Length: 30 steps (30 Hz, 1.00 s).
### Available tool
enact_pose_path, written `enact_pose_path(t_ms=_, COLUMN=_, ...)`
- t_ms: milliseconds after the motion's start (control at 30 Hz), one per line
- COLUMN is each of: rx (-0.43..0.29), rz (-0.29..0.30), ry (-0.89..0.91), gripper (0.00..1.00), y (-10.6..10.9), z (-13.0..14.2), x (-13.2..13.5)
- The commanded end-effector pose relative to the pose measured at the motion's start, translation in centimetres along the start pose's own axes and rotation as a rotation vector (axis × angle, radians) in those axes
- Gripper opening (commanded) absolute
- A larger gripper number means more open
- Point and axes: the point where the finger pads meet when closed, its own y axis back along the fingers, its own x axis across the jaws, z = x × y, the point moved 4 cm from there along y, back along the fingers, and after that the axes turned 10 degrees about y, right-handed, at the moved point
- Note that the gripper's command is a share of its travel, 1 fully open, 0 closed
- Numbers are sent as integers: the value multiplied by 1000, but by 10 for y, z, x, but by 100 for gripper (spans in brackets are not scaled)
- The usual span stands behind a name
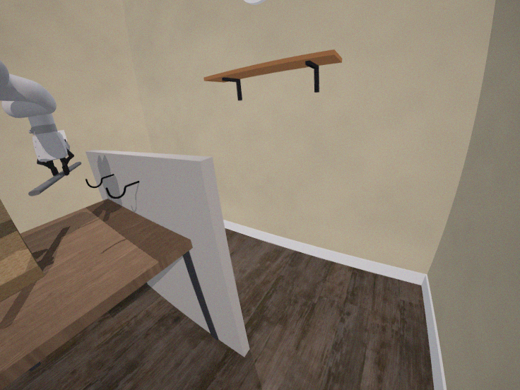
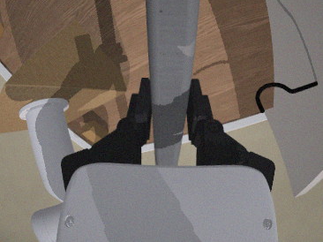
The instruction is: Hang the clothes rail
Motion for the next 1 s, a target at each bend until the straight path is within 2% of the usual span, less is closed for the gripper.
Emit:
enact_pose_path(t_ms=0, rx=4, rz=3, ry=0, gripper=0, y=2, z=-1, x=1)
enact_pose_path(t_ms=967, rx=4, rz=3, ry=95, gripper=0, y=2, z=-1, x=1)
